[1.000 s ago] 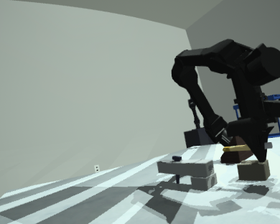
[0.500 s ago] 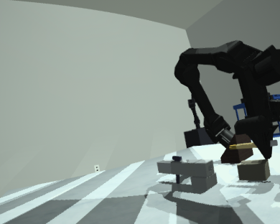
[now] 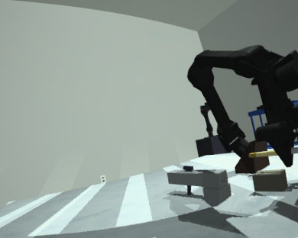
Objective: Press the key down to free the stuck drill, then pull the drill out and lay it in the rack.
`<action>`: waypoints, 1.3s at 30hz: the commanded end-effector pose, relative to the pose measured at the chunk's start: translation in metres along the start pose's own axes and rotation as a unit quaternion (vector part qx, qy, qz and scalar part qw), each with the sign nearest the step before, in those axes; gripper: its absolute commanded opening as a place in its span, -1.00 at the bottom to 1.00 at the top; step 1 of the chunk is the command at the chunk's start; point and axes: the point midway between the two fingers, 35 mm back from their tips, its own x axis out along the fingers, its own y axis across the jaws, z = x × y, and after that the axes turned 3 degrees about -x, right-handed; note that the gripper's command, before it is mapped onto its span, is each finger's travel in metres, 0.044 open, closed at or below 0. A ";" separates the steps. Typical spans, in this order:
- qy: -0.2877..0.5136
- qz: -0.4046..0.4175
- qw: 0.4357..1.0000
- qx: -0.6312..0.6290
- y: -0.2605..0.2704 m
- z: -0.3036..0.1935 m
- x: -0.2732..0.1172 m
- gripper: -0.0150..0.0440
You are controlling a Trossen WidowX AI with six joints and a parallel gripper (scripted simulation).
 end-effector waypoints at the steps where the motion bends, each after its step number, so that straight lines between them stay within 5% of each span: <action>1: 0.001 0.002 1.000 0.002 0.001 -0.001 0.009 -0.49; 39: 0.002 0.002 1.000 0.002 0.000 -0.002 0.043 -0.49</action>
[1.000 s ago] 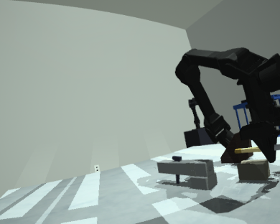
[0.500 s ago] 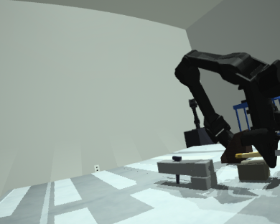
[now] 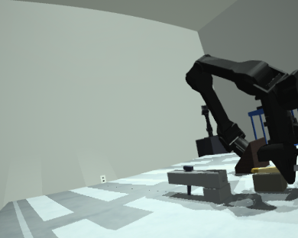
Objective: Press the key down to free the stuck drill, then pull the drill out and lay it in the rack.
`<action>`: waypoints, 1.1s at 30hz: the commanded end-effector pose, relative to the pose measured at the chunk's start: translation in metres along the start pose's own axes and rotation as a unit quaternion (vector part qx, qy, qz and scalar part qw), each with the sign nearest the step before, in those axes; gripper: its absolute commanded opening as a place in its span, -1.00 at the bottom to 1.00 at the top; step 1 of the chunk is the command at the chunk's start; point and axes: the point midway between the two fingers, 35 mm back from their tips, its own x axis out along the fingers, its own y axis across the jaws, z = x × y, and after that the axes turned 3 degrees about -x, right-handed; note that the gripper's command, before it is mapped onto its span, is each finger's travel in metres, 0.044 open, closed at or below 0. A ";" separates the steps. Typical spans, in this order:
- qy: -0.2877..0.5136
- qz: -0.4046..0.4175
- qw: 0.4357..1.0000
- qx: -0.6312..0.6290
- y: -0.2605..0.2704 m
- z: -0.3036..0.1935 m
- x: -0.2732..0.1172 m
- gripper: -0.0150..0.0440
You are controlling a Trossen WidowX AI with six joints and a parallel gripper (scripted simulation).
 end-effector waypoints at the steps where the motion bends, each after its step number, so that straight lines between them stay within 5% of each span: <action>1: 0.005 0.002 1.000 -0.005 0.002 -0.001 0.006 -0.49; 33: 0.005 0.002 1.000 -0.005 0.005 -0.004 0.013 -0.49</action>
